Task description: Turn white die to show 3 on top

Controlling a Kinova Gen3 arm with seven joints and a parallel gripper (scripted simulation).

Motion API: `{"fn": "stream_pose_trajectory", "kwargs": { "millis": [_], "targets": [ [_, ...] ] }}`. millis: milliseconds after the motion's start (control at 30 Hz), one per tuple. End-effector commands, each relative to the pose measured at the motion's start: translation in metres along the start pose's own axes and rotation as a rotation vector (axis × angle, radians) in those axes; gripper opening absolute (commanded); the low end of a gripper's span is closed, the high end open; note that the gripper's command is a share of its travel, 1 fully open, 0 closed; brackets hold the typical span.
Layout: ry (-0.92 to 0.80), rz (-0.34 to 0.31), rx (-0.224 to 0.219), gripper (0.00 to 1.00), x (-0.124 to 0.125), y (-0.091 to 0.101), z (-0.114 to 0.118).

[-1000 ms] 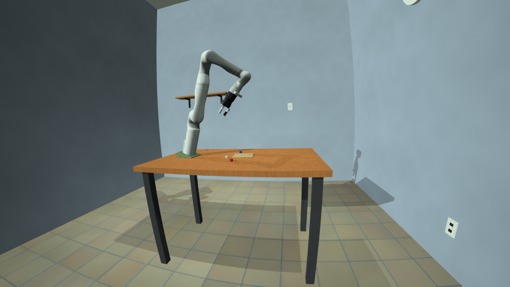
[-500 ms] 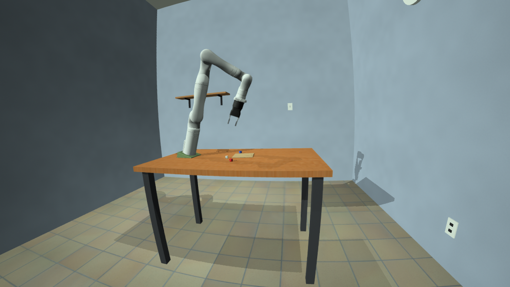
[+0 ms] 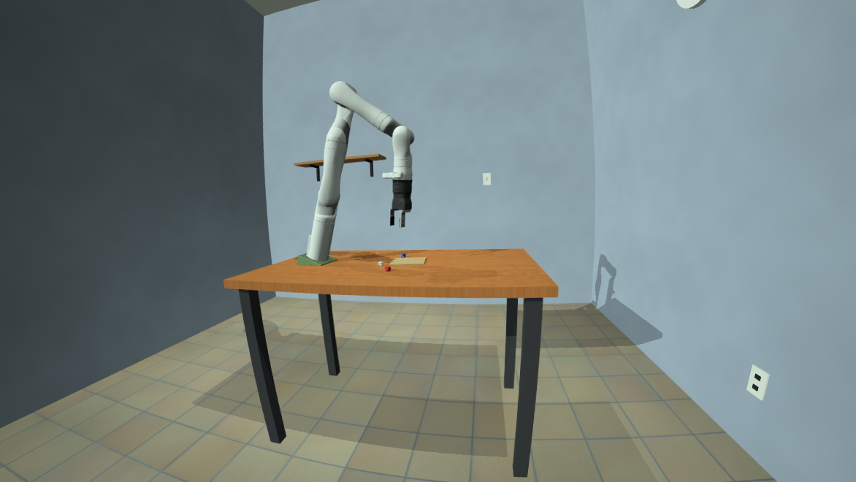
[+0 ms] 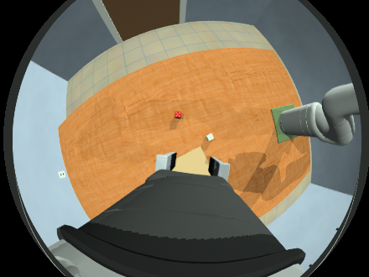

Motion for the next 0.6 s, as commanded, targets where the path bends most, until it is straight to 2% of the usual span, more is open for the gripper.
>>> {"fn": "stream_pose_trajectory", "kwargs": {
  "millis": [0, 67, 133, 300, 567],
  "targets": [
    [-0.111, -0.004, 0.036, 1.0, 0.023, -0.003, -0.016],
    [-0.172, -0.01, 0.064, 1.0, 0.033, -0.005, -0.027],
    [-0.172, -0.01, 0.064, 1.0, 0.033, -0.005, -0.027],
    [-0.263, -0.02, 0.104, 1.0, 0.048, -0.007, -0.041],
    [-0.284, -0.022, 0.114, 1.0, 0.052, -0.007, -0.044]
  ]
}}
Point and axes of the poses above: the point where the finger pads meet when closed, its own y axis back along the fingers, its own z axis across the jaws, x = y × z, the point moved 1 cm from there along y, back along the fingers, and after that the axes turned 12 degrees about -y, right-handed, at the moved point
